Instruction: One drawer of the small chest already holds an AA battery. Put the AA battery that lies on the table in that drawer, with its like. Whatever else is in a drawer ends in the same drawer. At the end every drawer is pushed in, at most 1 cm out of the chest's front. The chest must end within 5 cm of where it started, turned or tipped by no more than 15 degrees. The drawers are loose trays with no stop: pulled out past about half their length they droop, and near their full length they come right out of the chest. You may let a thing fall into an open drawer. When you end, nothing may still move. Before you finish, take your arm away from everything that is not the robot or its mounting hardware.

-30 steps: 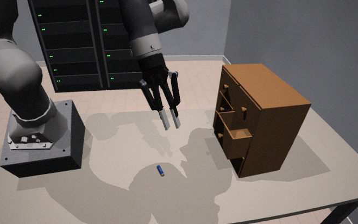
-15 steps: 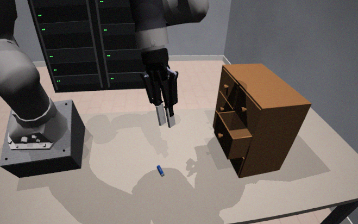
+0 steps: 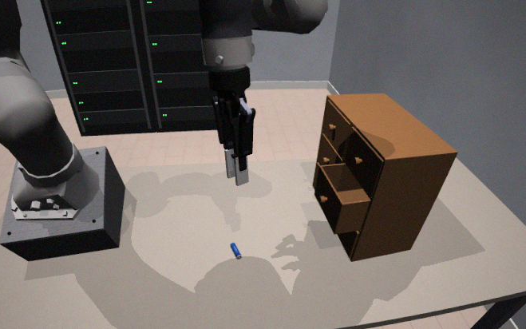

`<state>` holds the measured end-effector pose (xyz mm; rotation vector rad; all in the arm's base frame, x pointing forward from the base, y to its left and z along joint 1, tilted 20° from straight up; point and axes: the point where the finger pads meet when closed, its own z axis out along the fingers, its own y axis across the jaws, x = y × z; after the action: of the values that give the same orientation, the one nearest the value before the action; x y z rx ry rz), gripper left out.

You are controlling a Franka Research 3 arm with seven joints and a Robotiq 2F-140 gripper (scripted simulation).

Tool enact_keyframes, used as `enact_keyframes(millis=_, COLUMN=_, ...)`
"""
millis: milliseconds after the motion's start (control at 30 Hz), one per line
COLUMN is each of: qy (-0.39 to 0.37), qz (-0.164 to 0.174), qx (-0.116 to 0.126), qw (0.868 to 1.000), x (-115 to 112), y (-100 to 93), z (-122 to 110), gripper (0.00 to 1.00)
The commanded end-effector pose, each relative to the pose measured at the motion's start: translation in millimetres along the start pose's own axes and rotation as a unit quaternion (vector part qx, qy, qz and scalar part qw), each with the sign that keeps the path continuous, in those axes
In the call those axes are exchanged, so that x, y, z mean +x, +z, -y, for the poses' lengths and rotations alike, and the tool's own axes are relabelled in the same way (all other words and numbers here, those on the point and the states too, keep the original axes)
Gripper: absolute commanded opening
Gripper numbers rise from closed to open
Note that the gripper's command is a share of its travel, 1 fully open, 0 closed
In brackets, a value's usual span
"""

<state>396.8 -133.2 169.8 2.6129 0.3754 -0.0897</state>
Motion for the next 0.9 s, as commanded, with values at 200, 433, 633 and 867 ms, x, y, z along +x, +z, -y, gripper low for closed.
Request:
enact_keyframes(millis=200, qy=0.108, qz=0.005, qx=0.038, qw=0.993, x=-9.0, y=-6.8, z=4.2, gripper=0.2)
enact_keyframes(millis=433, qy=0.157, qz=0.004, qx=0.058, qw=0.986, x=-12.2, y=-10.2, z=5.1, gripper=0.2)
enact_keyframes(millis=633, qy=0.175, qz=0.004, qx=0.066, qw=0.982, x=-13.4, y=-11.5, z=5.4, gripper=0.2)
enact_keyframes(millis=867, qy=0.192, qz=0.004, qx=0.073, qw=0.979, x=-14.6, y=-12.8, z=5.7, gripper=0.2)
